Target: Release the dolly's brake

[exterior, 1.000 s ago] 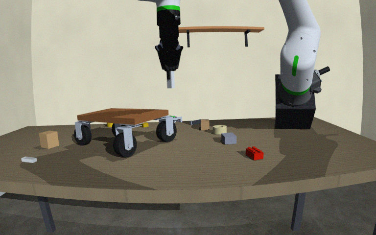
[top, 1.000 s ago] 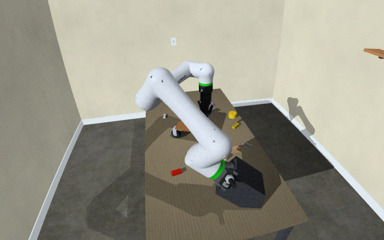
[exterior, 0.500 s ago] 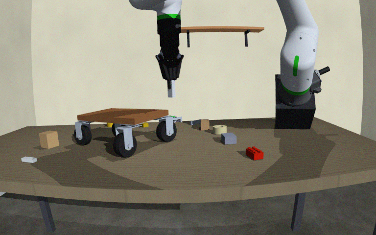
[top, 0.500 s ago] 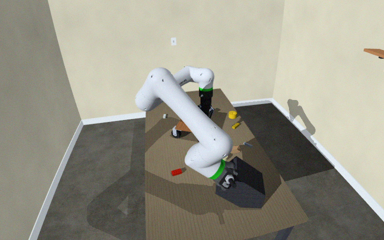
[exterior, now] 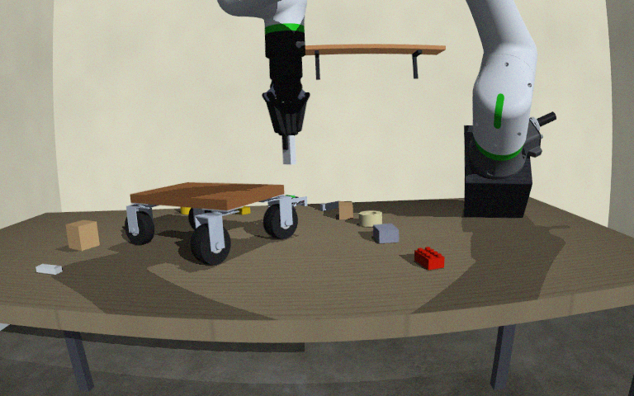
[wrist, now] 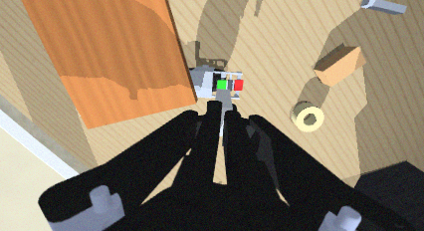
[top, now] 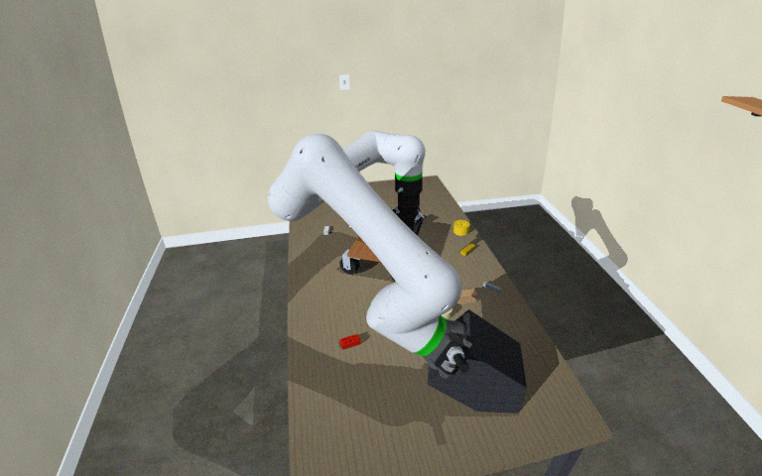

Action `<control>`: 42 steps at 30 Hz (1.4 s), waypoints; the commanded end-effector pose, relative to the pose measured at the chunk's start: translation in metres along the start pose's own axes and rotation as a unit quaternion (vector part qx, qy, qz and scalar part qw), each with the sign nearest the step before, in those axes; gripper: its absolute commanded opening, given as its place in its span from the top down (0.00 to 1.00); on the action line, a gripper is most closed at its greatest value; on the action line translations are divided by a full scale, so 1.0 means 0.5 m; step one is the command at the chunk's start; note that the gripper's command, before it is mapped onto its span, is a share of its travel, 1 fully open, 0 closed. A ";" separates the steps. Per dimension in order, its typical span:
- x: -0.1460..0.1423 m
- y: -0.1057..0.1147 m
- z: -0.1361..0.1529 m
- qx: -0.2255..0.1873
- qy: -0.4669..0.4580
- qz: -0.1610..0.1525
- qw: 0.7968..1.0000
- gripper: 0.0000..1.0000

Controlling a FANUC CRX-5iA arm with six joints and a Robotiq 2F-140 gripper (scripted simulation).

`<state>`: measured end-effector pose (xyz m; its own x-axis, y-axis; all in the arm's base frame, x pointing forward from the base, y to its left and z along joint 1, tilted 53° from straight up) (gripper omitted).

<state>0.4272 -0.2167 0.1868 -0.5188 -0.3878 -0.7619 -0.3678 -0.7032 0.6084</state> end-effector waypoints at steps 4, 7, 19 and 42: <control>0.000 0.000 0.000 0.000 0.000 0.000 1.000 1.00; 0.000 0.000 0.000 0.000 0.000 0.000 1.000 1.00; 0.000 -0.003 0.000 0.000 0.000 0.000 1.000 1.00; 0.000 -0.056 -0.001 0.000 0.000 -0.001 1.000 1.00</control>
<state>0.4360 -0.2007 0.1729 -0.5176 -0.3870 -0.7631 -0.3687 -0.7040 0.6070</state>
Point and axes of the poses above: the point where the finger pads meet when closed, its own y axis back along the fingers, its own x axis across the jaws, z = x × y, the point moved 9 cm from there along y, back along the fingers, and after that the axes turned 11 degrees about y, right-handed, at the moved point
